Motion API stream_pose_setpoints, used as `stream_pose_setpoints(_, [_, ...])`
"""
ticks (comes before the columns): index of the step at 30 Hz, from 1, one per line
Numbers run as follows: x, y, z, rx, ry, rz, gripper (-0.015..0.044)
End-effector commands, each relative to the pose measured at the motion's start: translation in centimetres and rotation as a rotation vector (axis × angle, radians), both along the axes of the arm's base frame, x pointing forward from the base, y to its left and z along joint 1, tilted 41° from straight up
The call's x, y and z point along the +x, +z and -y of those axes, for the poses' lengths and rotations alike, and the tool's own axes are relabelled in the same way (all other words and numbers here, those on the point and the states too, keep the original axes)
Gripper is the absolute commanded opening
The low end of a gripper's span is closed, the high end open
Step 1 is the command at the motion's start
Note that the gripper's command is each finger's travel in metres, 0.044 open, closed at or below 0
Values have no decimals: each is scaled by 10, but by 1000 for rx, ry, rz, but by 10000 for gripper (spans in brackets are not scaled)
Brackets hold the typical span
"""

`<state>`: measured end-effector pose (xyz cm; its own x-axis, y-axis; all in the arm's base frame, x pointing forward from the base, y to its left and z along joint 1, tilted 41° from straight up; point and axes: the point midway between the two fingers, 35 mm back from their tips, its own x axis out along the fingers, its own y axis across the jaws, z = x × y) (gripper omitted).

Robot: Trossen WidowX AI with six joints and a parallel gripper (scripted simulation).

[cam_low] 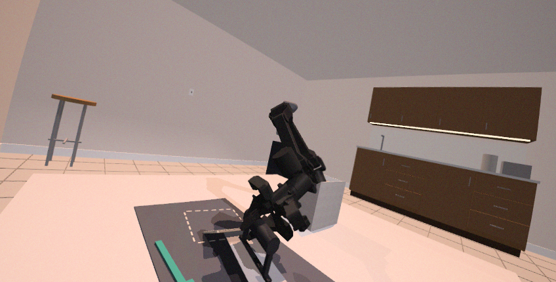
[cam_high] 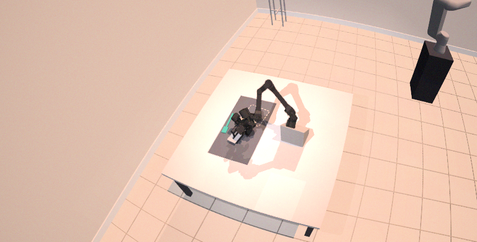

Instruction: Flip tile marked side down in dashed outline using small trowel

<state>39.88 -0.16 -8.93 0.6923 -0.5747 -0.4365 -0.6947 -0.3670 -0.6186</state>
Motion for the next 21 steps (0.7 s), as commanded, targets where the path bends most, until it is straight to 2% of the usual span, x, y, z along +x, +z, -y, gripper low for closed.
stream_pose_setpoints(1, [1, 15, -3, 2, 3, 16, 0])
stream_pose_setpoints(21, [-9, 64, 26, 0, 3, 14, 0])
